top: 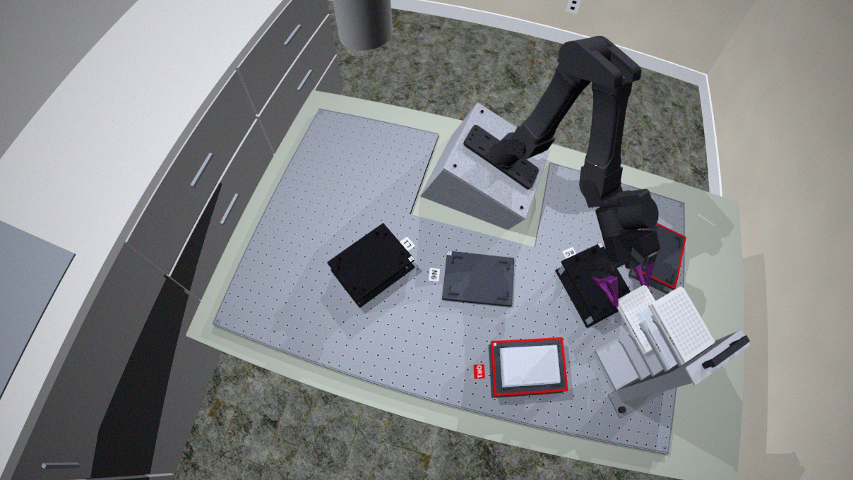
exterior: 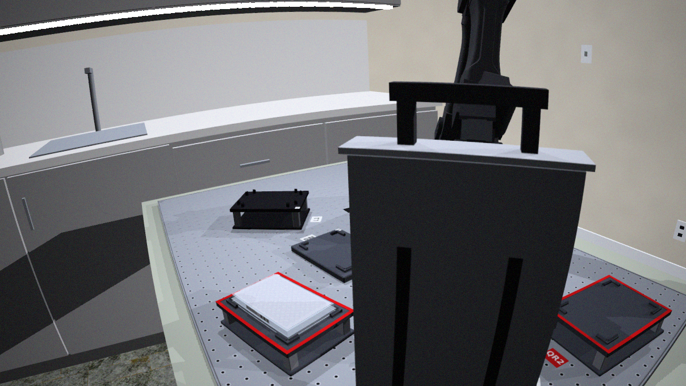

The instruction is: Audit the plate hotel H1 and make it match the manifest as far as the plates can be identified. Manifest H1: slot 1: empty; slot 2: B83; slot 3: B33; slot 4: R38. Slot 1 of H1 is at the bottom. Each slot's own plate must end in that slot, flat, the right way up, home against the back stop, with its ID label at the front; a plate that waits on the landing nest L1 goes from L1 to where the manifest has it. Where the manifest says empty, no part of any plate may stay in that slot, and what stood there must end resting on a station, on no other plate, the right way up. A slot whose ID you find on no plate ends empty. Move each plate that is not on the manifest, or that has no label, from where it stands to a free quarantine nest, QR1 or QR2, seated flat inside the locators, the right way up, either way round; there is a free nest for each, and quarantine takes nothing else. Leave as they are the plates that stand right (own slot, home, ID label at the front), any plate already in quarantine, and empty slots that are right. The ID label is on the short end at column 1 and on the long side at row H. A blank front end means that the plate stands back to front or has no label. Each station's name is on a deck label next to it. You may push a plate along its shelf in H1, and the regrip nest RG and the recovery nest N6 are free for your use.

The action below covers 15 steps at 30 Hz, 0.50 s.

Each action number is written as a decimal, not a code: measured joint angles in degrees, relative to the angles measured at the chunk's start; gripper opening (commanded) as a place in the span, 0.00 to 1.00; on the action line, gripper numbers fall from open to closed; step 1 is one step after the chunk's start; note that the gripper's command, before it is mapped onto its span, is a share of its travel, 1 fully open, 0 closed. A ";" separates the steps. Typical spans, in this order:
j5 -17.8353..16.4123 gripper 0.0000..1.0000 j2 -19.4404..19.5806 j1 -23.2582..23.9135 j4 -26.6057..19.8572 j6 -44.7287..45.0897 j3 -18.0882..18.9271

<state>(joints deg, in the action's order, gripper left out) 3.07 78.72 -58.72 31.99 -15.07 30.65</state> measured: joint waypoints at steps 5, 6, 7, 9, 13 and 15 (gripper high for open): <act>0.00 0.86 0.94 0.11 0.59 0.00 0.55; 0.00 0.86 1.14 0.15 0.70 0.00 0.66; 0.00 0.86 1.33 0.15 0.81 0.00 0.79; 0.00 0.86 1.70 0.15 1.07 0.00 1.01; 0.00 0.86 2.34 0.15 1.51 0.02 1.42; 0.00 0.86 2.51 0.15 1.66 0.02 1.53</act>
<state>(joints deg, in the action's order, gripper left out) 3.07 81.23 -58.57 33.65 -15.05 32.18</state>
